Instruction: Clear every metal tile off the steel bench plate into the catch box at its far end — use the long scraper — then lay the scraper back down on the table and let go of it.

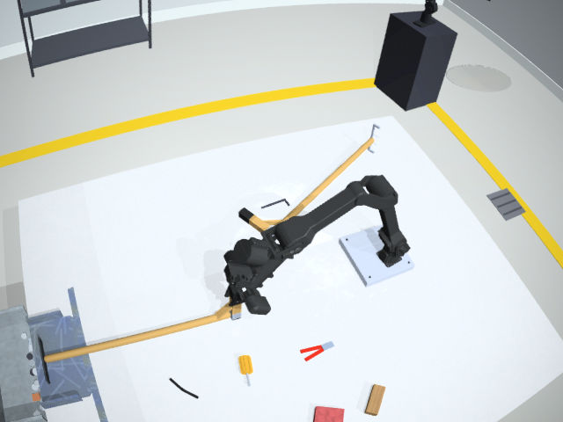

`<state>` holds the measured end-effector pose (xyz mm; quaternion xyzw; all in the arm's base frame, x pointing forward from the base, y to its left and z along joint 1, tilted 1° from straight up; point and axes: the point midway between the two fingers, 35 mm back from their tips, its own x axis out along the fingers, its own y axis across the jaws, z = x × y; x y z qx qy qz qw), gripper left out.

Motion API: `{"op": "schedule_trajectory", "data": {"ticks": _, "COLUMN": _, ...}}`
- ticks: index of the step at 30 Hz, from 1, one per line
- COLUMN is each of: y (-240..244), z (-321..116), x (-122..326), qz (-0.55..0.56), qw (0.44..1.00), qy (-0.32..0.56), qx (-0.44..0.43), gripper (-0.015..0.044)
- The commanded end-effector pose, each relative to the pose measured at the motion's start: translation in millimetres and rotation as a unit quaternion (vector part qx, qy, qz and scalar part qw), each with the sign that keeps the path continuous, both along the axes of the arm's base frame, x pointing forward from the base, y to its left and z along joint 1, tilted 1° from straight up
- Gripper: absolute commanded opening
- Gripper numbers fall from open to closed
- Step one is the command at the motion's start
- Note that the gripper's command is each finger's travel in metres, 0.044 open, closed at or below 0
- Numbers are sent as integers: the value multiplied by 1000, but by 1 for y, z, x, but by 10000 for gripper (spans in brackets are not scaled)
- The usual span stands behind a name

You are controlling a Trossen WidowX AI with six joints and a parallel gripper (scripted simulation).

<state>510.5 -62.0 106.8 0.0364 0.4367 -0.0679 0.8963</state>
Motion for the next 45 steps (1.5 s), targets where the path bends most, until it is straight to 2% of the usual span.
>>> {"op": "schedule_trajectory", "data": {"ticks": 1, "y": 1, "z": 10, "x": -6, "qz": -2, "qw": 1000, "qy": -10, "qx": -1, "gripper": 0}}
{"op": "schedule_trajectory", "data": {"ticks": 45, "y": 11, "z": 16, "x": -72, "qz": -2, "qw": 1000, "qy": -11, "qx": -1, "gripper": 0}}
